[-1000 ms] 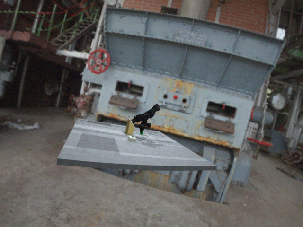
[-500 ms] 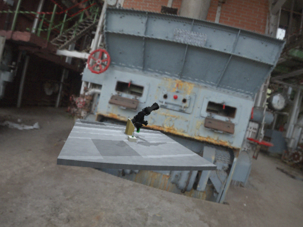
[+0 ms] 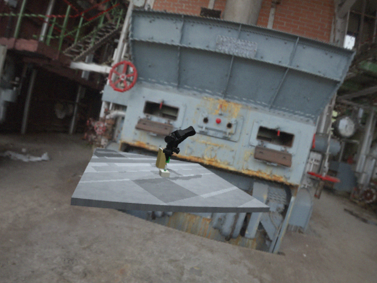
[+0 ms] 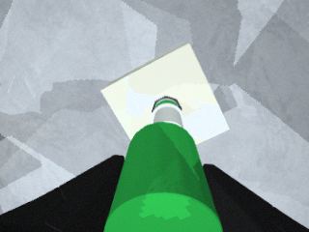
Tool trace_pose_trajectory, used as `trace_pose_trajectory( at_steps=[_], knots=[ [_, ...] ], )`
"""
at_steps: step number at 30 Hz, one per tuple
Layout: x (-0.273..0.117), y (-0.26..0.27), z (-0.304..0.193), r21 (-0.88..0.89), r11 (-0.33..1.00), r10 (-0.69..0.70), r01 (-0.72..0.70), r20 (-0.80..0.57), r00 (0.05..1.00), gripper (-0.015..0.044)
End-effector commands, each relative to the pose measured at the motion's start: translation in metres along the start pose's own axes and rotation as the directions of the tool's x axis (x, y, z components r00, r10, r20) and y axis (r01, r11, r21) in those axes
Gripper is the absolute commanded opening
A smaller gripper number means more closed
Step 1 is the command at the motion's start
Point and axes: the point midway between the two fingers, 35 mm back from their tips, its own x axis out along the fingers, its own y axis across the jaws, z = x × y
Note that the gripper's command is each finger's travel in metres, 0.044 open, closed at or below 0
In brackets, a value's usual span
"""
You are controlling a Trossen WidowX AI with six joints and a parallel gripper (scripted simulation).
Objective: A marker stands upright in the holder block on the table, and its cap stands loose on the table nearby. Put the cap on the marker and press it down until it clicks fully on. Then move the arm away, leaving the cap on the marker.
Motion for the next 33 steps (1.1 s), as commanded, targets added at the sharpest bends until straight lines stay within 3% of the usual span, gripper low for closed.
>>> trace_pose_trajectory(
  at_steps=[1,33],
  knots=[
    [0.000,-0.003,-0.002,-0.009,1.000,-0.003,0.003,-0.002,1.000,0.0000],
    [0.047,-0.004,-0.002,-0.009,1.000,-0.003,0.003,-0.001,1.000,0.0000]
  ],
)
